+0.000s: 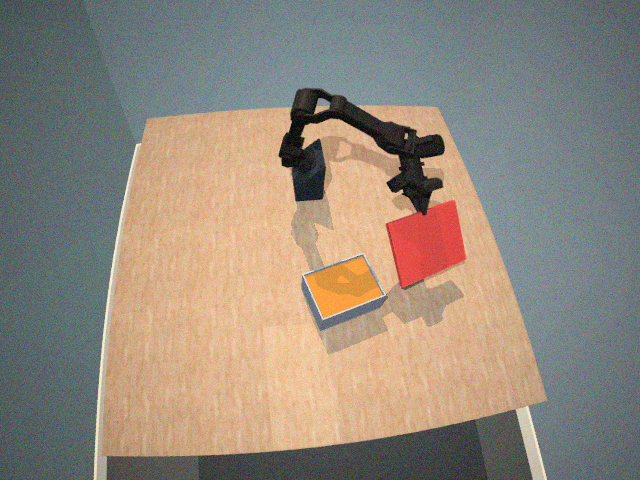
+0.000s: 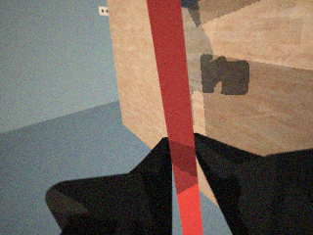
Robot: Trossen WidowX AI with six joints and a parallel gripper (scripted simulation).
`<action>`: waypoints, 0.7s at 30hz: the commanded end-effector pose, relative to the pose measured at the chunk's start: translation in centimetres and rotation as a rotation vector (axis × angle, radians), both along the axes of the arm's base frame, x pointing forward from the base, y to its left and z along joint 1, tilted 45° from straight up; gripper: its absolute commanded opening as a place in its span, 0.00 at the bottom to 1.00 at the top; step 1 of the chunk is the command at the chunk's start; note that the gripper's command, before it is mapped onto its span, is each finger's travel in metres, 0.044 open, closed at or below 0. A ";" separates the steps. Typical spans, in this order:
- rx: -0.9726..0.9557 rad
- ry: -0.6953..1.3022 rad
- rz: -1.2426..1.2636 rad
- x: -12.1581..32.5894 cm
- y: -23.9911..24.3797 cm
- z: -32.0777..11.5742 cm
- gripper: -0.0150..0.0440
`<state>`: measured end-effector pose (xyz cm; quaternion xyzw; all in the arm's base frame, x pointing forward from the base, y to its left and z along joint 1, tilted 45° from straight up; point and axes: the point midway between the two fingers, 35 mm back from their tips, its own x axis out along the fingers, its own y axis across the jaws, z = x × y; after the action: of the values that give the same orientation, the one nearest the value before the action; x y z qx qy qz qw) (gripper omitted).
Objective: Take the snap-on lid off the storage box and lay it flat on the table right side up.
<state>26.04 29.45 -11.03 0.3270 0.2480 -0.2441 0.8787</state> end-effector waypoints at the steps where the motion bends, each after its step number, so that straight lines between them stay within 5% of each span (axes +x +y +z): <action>1: -0.003 -0.006 0.003 0.1 -0.2 -0.2 0.25; 21: -0.003 -0.007 0.003 0.1 -1.3 -1.3 0.25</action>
<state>26.11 28.27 -12.25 0.3266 0.2473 -0.2439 0.8790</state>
